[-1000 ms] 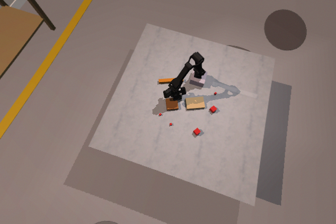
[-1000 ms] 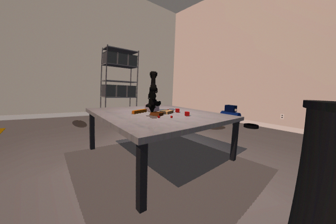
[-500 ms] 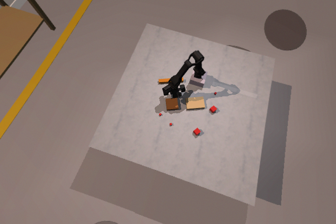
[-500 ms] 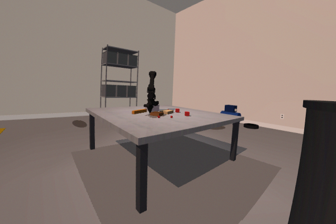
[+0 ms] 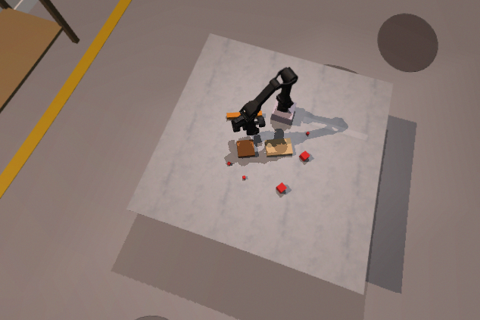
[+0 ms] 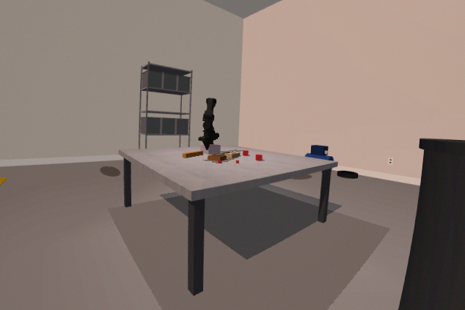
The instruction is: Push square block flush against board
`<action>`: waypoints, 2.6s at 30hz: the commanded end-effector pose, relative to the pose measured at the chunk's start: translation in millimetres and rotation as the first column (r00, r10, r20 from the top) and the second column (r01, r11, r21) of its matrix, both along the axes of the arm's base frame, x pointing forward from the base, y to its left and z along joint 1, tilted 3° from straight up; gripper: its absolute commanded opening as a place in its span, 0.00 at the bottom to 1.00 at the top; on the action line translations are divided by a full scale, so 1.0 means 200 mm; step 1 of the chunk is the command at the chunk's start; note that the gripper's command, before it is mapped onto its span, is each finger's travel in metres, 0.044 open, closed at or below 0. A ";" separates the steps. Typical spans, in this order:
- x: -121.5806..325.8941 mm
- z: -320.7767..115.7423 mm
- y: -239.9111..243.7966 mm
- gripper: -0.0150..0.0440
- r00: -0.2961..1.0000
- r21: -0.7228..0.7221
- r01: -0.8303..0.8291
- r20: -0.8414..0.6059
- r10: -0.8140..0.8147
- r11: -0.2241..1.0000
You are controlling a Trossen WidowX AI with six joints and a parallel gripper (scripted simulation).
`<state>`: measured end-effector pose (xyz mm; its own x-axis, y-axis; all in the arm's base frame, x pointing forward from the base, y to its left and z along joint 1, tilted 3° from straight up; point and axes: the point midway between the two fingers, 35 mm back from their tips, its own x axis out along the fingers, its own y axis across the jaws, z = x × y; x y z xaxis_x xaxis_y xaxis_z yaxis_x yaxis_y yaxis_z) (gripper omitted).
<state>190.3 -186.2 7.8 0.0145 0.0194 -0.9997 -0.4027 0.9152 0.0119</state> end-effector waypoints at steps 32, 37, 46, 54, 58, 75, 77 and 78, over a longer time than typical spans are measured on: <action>0.23 -0.25 -0.05 0.25 0.995 0.007 0.101 -0.010 -0.101 0.995; 0.27 -0.25 -0.04 0.25 0.995 0.007 0.101 -0.009 -0.101 0.995; 0.33 -0.25 -0.01 0.25 0.995 0.008 0.101 -0.008 -0.101 0.995; 0.28 -0.25 -0.04 0.25 0.995 0.007 0.101 -0.009 -0.101 0.995; 0.25 -0.25 -0.05 0.25 0.995 0.007 0.101 -0.009 -0.101 0.995; 0.12 -0.25 -0.09 0.25 0.995 0.006 0.101 -0.012 -0.101 0.995; 0.10 -0.25 -0.10 0.25 0.995 0.006 0.101 -0.012 -0.101 0.995; 0.09 -0.25 -0.10 0.25 0.995 0.006 0.101 -0.012 -0.101 0.995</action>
<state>214.6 -206.0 -42.4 0.0066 0.0247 -0.9997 -0.3039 0.9525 0.0215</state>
